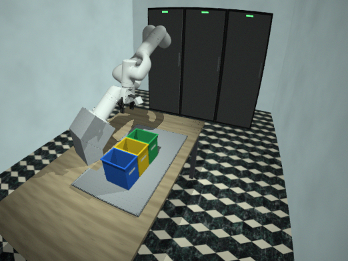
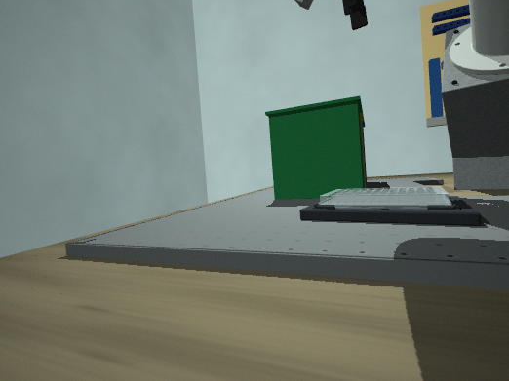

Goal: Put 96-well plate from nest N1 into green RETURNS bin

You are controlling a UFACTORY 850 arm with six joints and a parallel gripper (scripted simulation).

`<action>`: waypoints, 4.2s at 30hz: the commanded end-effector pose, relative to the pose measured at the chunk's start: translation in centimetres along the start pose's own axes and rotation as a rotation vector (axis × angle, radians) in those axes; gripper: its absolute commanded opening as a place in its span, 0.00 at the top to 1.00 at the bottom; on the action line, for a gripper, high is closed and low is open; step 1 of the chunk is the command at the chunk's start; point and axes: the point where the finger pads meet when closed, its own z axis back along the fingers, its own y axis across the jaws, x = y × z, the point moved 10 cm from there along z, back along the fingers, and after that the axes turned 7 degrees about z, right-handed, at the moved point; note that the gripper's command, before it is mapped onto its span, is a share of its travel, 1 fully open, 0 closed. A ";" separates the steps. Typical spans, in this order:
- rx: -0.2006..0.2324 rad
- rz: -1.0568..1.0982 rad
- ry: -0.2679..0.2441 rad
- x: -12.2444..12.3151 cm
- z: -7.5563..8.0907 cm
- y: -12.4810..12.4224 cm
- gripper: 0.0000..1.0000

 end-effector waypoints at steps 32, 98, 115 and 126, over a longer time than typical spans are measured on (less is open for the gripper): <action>0.013 -0.017 0.033 -3.3 -4.7 -13.7 0.00; -0.107 -0.029 0.070 1.0 -11.9 -24.7 0.00; -0.107 -0.029 0.070 0.8 -14.4 -24.9 0.00; -0.107 -0.029 0.070 0.7 -15.9 -25.1 0.00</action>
